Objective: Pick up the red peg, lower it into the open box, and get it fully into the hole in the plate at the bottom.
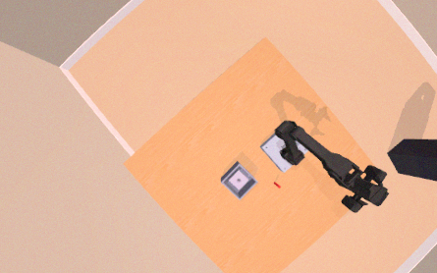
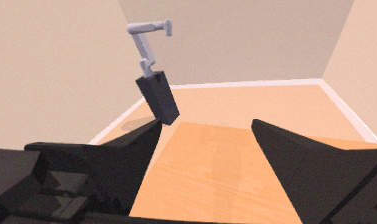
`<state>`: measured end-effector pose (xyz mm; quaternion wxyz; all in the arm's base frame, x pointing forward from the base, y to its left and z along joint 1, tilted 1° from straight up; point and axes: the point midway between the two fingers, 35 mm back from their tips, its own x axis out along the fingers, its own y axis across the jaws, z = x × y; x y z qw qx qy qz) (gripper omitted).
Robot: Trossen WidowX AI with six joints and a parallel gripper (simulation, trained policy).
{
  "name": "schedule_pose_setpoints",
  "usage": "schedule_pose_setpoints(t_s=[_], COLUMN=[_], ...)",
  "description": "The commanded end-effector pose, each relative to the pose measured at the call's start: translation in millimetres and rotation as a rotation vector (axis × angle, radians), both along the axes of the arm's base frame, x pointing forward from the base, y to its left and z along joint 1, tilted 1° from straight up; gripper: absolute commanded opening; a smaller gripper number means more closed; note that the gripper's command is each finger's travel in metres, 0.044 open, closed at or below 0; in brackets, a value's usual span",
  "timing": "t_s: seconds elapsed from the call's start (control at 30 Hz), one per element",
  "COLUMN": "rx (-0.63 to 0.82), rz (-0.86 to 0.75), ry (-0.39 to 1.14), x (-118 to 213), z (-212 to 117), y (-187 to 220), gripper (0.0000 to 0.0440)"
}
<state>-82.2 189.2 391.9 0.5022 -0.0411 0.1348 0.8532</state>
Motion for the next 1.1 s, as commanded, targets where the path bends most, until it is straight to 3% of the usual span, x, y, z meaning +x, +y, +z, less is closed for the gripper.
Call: schedule_pose_setpoints(t_s=[0.0,0.5,1.07], rx=[-0.103,-0.387,-0.644], rz=[-0.108,-0.521,-0.994], ry=[0.029,0.188,0.445], x=[16,89,169], z=[-22,-86,-152], y=[18,48,38], gripper=[0.0440,0.0440,0.0440])
